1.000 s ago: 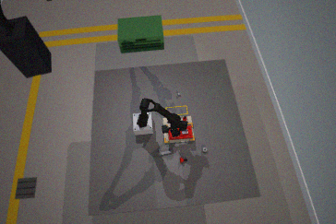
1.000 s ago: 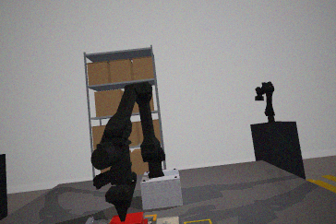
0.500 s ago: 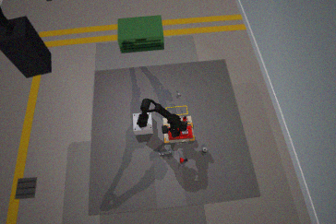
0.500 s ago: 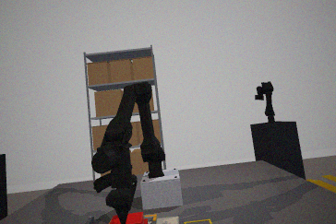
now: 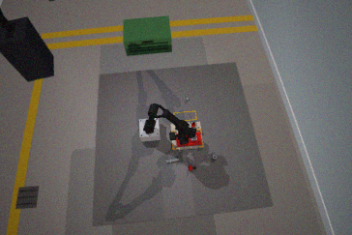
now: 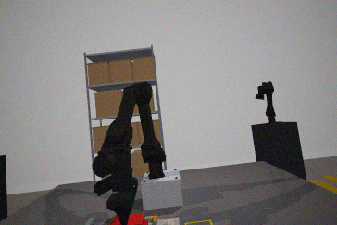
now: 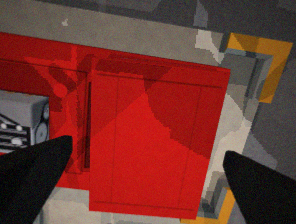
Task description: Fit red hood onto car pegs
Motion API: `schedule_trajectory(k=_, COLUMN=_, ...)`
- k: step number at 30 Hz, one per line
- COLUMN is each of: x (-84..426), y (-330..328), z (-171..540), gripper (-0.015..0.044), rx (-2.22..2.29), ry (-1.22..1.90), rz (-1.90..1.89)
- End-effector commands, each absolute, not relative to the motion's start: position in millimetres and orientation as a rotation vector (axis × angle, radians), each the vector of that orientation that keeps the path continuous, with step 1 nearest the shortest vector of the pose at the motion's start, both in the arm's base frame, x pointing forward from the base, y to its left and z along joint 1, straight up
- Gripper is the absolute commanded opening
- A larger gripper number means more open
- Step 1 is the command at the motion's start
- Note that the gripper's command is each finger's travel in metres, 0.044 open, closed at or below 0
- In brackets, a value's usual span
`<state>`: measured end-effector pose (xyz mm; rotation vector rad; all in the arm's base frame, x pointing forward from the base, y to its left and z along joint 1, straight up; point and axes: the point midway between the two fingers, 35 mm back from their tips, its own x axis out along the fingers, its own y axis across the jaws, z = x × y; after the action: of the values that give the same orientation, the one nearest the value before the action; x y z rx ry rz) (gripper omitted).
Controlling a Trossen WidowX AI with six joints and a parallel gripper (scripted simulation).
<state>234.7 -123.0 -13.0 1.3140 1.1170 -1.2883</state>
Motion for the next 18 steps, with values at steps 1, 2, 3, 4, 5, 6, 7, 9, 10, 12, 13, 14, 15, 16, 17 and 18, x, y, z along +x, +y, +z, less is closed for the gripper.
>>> schedule_trajectory(k=1, x=234.0, y=-123.5, z=-15.9, gripper=0.0440, rx=1.312, ry=1.116, rz=-1.295)
schedule_trajectory(k=2, x=234.1, y=-123.5, z=-16.4, gripper=0.0440, rx=1.312, ry=1.116, rz=-1.295)
schedule_trajectory(k=3, x=234.1, y=-123.5, z=-16.9, gripper=0.0440, rx=1.312, ry=1.116, rz=-1.295)
schedule_trajectory(k=4, x=234.1, y=-123.6, z=-17.4, gripper=0.0440, rx=1.312, ry=1.116, rz=-1.295)
schedule_trajectory(k=5, x=234.1, y=-123.6, z=-17.9, gripper=0.0440, rx=1.312, ry=1.116, rz=-1.295)
schedule_trajectory(k=6, x=234.1, y=-123.6, z=-18.4, gripper=0.0440, rx=1.312, ry=1.116, rz=-1.295)
schedule_trajectory(k=7, x=234.1, y=-123.6, z=-18.9, gripper=0.0440, rx=1.312, ry=1.116, rz=-1.295)
schedule_trajectory(k=9, x=234.2, y=-123.6, z=-19.9, gripper=0.0440, rx=1.312, ry=1.116, rz=-1.295)
schedule_trajectory(k=10, x=234.2, y=-123.6, z=-20.4, gripper=0.0440, rx=1.312, ry=1.116, rz=-1.295)
schedule_trajectory(k=12, x=234.2, y=-123.6, z=-21.3, gripper=0.0440, rx=1.312, ry=1.116, rz=-1.295)
schedule_trajectory(k=13, x=234.2, y=-123.6, z=-21.8, gripper=0.0440, rx=1.312, ry=1.116, rz=-1.295)
schedule_trajectory(k=14, x=234.2, y=-123.6, z=-22.3, gripper=0.0440, rx=1.312, ry=1.116, rz=-1.295)
schedule_trajectory(k=15, x=234.2, y=-123.6, z=-22.8, gripper=0.0440, rx=1.312, ry=1.116, rz=-1.295)
schedule_trajectory(k=16, x=234.2, y=-123.6, z=-23.3, gripper=0.0440, rx=1.312, ry=1.116, rz=-1.295)
schedule_trajectory(k=17, x=234.2, y=-123.6, z=-23.8, gripper=0.0440, rx=1.312, ry=1.116, rz=-1.295)
schedule_trajectory(k=18, x=234.2, y=-123.6, z=-24.3, gripper=0.0440, rx=1.312, ry=1.116, rz=-1.295)
